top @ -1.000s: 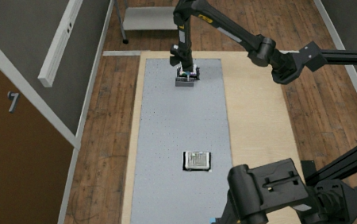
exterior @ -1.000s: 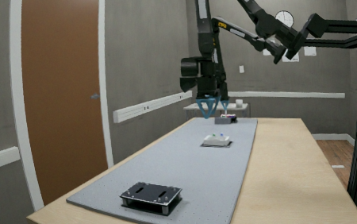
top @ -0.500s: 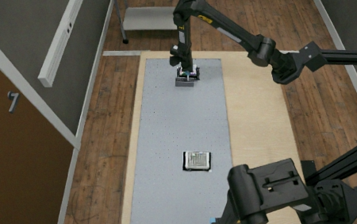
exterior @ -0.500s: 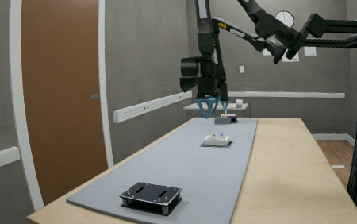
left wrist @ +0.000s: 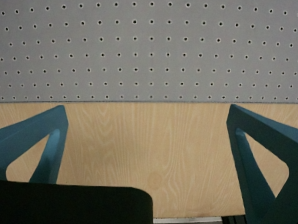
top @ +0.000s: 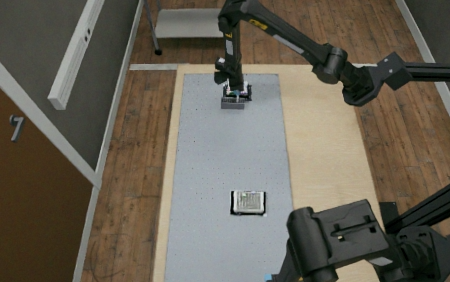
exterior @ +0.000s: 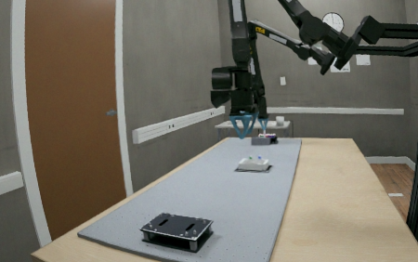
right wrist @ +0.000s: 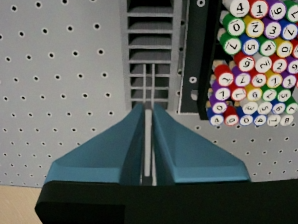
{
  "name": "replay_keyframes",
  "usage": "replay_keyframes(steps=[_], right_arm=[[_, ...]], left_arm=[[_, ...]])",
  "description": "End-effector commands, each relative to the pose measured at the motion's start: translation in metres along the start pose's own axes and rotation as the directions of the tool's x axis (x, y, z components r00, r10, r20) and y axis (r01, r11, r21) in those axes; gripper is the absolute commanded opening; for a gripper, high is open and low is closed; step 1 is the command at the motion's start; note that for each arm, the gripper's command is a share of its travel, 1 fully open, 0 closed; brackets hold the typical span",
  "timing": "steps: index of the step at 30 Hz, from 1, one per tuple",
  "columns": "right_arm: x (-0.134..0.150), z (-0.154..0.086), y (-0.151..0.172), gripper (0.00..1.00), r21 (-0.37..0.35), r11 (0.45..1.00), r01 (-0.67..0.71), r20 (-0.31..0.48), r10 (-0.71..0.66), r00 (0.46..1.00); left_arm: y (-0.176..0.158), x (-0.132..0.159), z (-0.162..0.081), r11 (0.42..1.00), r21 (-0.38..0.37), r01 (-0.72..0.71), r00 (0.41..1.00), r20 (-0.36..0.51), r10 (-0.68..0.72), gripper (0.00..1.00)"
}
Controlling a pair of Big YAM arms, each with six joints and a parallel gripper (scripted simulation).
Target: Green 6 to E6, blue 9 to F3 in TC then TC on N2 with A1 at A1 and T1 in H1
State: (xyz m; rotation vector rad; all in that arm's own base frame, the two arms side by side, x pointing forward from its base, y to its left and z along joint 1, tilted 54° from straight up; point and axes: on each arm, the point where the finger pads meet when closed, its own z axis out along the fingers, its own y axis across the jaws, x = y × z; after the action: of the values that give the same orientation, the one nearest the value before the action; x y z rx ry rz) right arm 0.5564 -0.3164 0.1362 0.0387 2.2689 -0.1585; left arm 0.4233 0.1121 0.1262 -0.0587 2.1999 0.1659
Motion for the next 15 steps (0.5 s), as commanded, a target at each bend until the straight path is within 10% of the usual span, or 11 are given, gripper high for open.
replay_keyframes(steps=[1, 15], right_arm=[[0.0002, 0.0169, 0.0056, 0.07, -0.012, 1.000, -0.004, -0.006, 0.004, 1.000], [0.0000, 0.0201, 0.0057, 0.07, -0.012, 1.000, -0.004, -0.006, 0.004, 1.000]], left_arm=[[-0.0002, -0.0001, -0.0005, 1.000, 0.001, -0.004, 1.000, 0.002, 0.004, 1.00], [-0.0002, -0.0001, -0.0005, 1.000, 0.001, -0.004, 1.000, 0.002, 0.004, 1.00]])
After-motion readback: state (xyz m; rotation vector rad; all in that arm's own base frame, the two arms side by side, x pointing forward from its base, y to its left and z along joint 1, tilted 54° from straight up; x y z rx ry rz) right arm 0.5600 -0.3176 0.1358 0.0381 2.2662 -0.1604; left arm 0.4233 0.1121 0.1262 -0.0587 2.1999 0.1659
